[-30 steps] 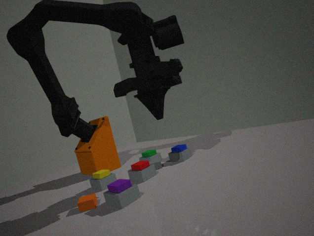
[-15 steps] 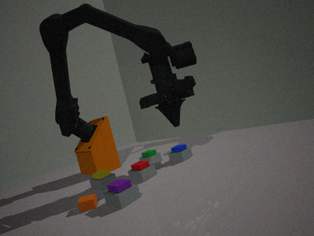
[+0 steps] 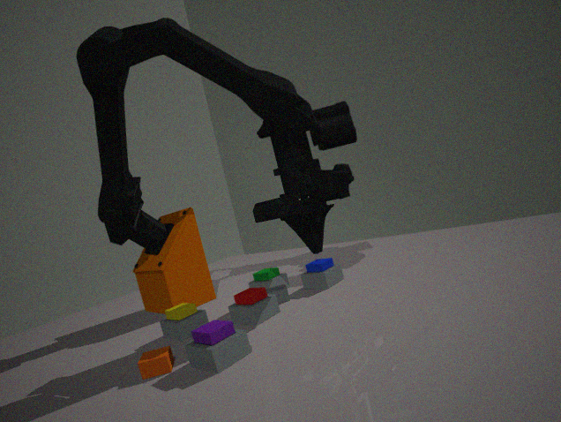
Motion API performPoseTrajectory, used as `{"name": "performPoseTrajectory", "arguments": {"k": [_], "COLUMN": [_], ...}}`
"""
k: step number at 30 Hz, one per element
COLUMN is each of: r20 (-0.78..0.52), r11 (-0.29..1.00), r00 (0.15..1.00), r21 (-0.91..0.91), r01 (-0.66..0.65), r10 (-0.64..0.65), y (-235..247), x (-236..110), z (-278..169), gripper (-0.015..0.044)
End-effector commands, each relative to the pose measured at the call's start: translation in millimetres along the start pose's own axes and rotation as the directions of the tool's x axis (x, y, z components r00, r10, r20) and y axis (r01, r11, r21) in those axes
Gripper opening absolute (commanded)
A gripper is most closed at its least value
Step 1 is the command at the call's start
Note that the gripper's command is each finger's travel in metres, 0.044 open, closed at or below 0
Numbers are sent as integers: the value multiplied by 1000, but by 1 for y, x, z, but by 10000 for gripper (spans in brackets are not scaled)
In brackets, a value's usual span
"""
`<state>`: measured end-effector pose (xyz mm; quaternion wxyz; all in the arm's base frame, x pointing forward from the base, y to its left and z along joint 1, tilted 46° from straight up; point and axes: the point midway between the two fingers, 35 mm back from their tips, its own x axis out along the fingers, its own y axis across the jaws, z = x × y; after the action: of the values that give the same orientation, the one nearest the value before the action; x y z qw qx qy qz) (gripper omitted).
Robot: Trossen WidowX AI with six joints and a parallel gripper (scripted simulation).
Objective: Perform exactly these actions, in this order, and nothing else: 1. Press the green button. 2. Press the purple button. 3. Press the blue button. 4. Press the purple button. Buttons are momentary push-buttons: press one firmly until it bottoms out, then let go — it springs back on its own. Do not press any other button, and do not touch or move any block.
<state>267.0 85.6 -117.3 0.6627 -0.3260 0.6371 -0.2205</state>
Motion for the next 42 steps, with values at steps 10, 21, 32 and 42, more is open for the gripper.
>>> {"name": "performPoseTrajectory", "arguments": {"k": [10,21,32,42], "r20": [-1,-1,0,-2], "r11": [1000,1000,1000,1000], "r00": [1000,1000,1000,1000], "r21": [-4,-4,-1,-5], "r01": [6,6,2,1], "r10": [-6,-6,-2,-1], "y": [-1,-1,0,0], "x": [21,21,10,-60], "z": [-1,-1,-1,0], "gripper": [20,20,20,20]}}
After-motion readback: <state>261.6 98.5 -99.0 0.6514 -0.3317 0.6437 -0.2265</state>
